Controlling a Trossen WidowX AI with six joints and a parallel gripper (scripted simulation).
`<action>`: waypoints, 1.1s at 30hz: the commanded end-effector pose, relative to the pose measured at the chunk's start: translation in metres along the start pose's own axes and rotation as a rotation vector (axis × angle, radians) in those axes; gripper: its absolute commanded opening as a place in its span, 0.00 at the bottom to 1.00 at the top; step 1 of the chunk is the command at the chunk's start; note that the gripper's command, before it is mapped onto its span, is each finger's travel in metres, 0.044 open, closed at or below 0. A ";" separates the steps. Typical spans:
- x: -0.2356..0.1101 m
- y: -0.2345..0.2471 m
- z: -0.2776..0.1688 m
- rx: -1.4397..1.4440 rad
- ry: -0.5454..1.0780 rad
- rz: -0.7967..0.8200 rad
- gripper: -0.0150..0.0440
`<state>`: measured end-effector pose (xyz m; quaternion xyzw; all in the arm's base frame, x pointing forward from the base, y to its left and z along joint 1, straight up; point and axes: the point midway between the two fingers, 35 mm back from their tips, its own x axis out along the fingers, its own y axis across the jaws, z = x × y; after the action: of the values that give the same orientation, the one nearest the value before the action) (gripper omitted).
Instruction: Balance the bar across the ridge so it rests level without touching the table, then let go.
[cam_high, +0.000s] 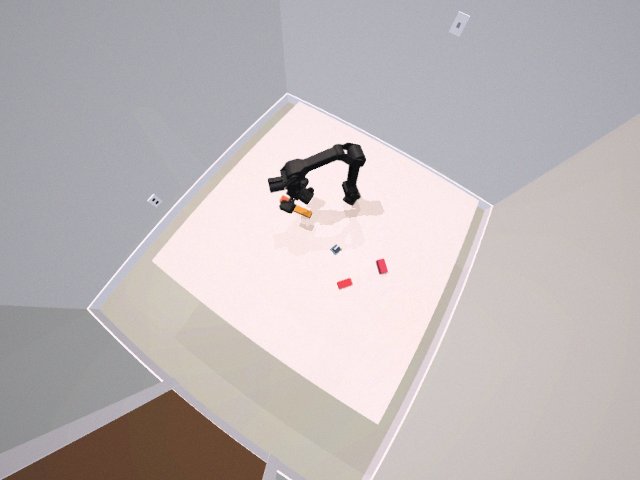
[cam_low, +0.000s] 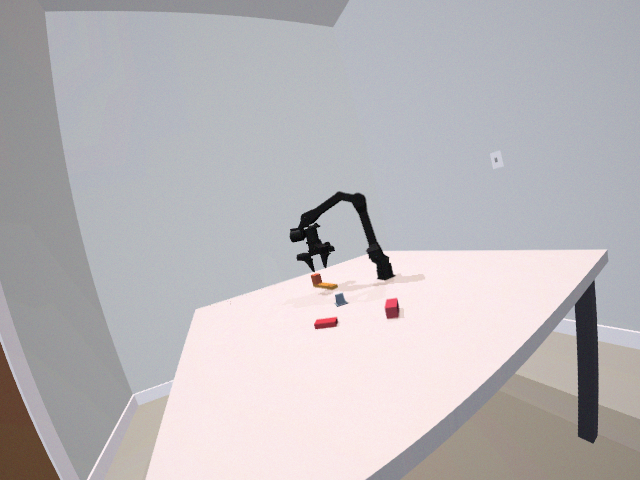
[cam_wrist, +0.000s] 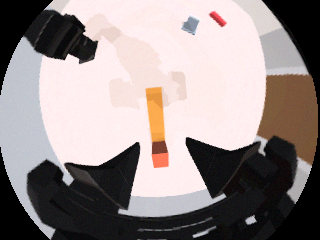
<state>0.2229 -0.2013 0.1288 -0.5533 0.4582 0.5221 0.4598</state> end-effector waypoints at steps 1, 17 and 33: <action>0.031 0.003 0.003 -0.004 -0.012 0.014 0.79; 0.064 0.006 0.006 -0.004 -0.012 0.014 0.79; 0.081 0.006 0.006 -0.004 -0.012 0.014 0.79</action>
<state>0.2207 -0.1994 0.0498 -0.5492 0.4581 0.5265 0.4598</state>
